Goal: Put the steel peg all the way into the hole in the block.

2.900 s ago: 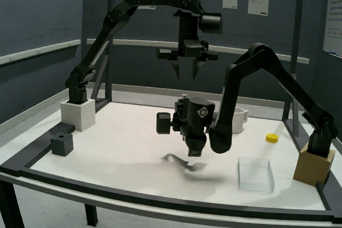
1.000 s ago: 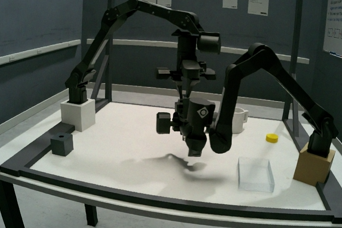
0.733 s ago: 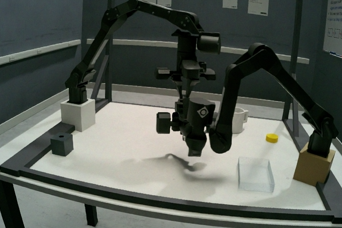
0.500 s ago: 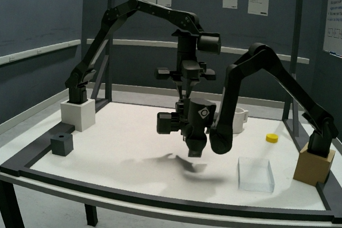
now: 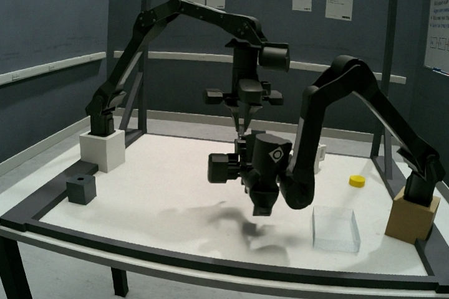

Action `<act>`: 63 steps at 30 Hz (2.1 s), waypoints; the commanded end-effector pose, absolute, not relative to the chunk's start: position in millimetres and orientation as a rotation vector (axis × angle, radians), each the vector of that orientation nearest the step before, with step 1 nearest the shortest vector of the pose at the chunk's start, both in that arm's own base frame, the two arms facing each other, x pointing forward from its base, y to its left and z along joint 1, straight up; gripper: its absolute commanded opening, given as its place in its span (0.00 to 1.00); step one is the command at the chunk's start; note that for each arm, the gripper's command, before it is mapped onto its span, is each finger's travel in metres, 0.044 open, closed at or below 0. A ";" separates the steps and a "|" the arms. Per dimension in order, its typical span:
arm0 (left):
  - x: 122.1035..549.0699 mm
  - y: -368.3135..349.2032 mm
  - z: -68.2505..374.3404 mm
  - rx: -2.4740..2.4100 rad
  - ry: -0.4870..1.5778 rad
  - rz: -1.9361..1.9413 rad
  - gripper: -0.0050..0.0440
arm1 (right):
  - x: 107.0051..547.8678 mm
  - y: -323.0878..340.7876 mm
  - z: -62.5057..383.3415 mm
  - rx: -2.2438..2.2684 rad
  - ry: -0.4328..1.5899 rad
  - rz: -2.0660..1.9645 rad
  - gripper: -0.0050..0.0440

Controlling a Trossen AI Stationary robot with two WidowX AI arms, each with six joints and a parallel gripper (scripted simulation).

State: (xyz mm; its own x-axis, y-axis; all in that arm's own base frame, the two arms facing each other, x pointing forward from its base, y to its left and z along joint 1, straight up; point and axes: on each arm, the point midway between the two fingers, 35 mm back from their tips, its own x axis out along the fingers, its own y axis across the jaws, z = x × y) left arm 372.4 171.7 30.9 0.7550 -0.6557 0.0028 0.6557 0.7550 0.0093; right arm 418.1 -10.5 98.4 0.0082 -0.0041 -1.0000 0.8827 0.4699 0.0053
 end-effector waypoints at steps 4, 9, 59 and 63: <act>367.4 171.5 61.7 0.166 -0.057 -0.679 0.51 | 402.4 -22.5 111.4 0.850 1.359 -0.824 0.00; 361.8 168.9 81.3 0.268 -0.091 -0.643 0.51 | 380.5 -36.8 109.4 0.848 1.359 -0.825 0.00; 311.3 139.3 143.3 0.210 0.050 -0.395 0.51 | 244.1 -121.3 96.3 0.841 1.363 -0.832 0.00; 306.7 136.2 151.6 0.209 0.059 -0.369 0.51 | 229.6 -130.8 95.2 0.841 1.363 -0.833 0.00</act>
